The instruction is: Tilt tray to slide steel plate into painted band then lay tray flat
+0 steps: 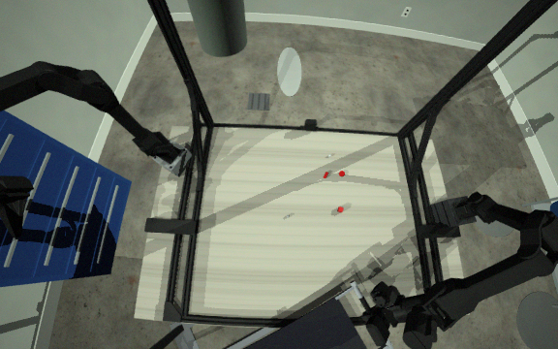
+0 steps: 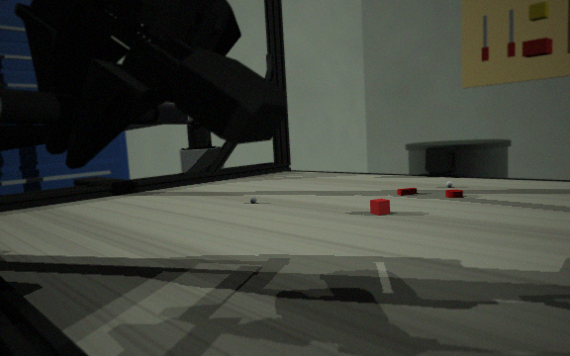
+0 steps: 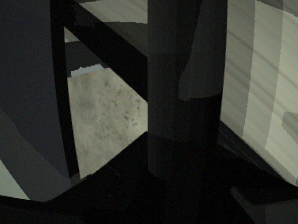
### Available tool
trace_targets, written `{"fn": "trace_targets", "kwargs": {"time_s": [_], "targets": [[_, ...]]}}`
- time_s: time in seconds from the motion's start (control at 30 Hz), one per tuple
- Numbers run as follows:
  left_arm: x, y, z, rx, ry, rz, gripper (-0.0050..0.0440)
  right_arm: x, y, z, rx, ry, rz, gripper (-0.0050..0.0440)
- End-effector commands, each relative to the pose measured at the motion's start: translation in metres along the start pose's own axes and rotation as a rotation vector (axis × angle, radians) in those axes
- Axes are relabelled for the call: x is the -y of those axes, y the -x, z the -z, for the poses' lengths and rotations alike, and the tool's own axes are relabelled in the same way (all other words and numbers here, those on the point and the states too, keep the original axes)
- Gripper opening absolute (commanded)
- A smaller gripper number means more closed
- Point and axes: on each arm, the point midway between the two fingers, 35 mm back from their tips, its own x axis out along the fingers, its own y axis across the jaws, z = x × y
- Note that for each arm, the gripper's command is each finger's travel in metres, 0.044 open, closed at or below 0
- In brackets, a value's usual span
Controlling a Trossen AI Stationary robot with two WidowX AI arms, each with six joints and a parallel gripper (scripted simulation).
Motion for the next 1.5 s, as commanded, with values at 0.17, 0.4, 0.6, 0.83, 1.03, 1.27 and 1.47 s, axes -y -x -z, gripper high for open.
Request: {"fn": "trace_targets", "kwargs": {"time_s": [0.17, 0.4, 0.6, 0.83, 1.03, 1.27, 1.47], "targets": [[-0.017, 0.018, 0.001, -0.002, 0.001, -0.036, 0.0000, 0.000, 0.000, 0.000, -0.001, 0.002, -0.001, 0.0440], [-0.016, 0.017, 0.001, -0.002, 0.001, -0.041, 0.0000, 0.000, 0.000, 0.000, -0.001, 0.002, -0.001, 0.0440], [-0.002, 0.001, 0.001, -0.002, 0.001, -0.023, 0.0000, 0.000, 0.000, 0.000, -0.001, 0.002, -0.001, 0.0440], [0.006, -0.008, 0.001, -0.002, 0.001, -0.013, 0.0000, 0.000, 0.000, 0.000, -0.001, 0.002, -0.001, 0.0440], [0.021, -0.026, 0.001, -0.002, 0.001, 0.000, 0.0000, 0.000, 0.000, 0.000, -0.001, 0.002, -0.001, 0.0440], [0.019, -0.024, 0.001, -0.002, 0.001, 0.005, 0.0000, 0.000, 0.000, 0.000, -0.001, 0.002, -0.001, 0.0440], [0.018, -0.021, 0.001, -0.002, 0.001, 0.004, 0.0000, 0.000, 0.000, 0.000, -0.001, 0.002, -0.001, 0.0440]]}}
